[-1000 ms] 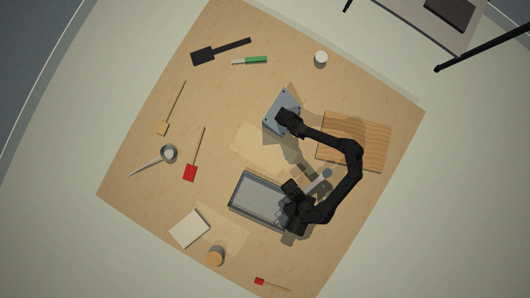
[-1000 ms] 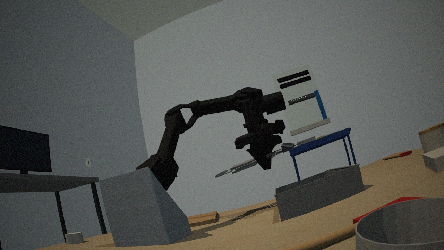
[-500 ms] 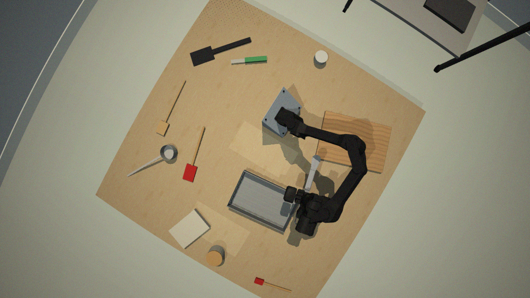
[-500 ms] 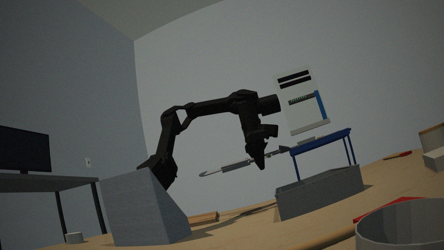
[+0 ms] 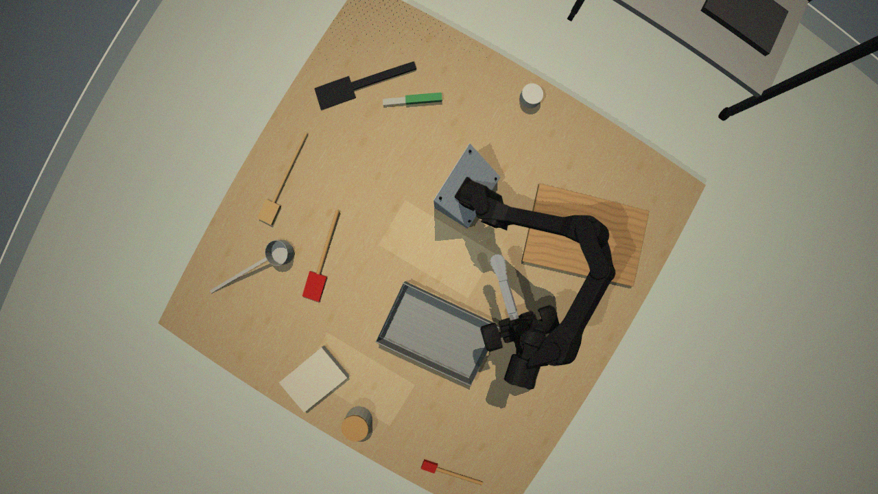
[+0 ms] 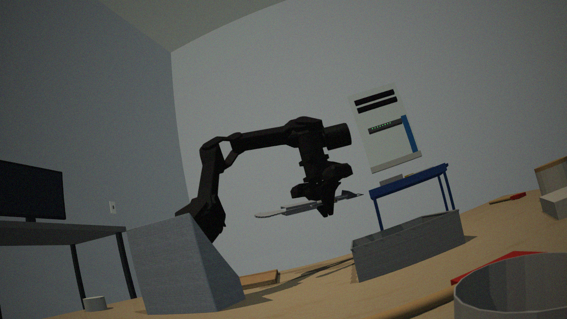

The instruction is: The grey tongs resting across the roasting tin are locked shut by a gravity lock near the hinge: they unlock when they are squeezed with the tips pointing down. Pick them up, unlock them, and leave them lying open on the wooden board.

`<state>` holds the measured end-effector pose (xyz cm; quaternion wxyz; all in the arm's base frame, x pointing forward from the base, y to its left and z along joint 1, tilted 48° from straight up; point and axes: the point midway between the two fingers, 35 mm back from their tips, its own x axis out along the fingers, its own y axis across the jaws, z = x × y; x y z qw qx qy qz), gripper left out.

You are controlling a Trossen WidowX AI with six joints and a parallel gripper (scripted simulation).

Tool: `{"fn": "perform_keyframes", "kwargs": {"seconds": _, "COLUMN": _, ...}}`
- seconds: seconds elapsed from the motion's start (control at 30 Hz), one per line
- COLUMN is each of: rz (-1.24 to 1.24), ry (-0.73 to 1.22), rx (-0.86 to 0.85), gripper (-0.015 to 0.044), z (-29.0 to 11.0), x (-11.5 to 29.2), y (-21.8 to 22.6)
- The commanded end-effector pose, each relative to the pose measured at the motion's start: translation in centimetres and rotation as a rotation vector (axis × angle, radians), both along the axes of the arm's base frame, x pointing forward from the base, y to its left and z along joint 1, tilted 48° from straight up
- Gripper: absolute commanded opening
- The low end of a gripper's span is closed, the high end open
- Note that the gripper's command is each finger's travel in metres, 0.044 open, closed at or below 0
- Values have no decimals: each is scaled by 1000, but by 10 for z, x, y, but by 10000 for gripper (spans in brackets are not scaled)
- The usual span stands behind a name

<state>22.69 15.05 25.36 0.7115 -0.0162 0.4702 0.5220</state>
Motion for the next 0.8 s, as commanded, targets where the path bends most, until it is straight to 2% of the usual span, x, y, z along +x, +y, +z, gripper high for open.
{"fn": "perform_keyframes", "kwargs": {"seconds": 0.0, "rz": 104, "ry": -113, "rx": -5, "gripper": -150, "z": 5, "x": -6, "y": 1}}
{"fn": "perform_keyframes", "kwargs": {"seconds": 0.77, "rz": 715, "ry": -767, "rx": -8, "gripper": -150, "z": 30, "x": -39, "y": 10}}
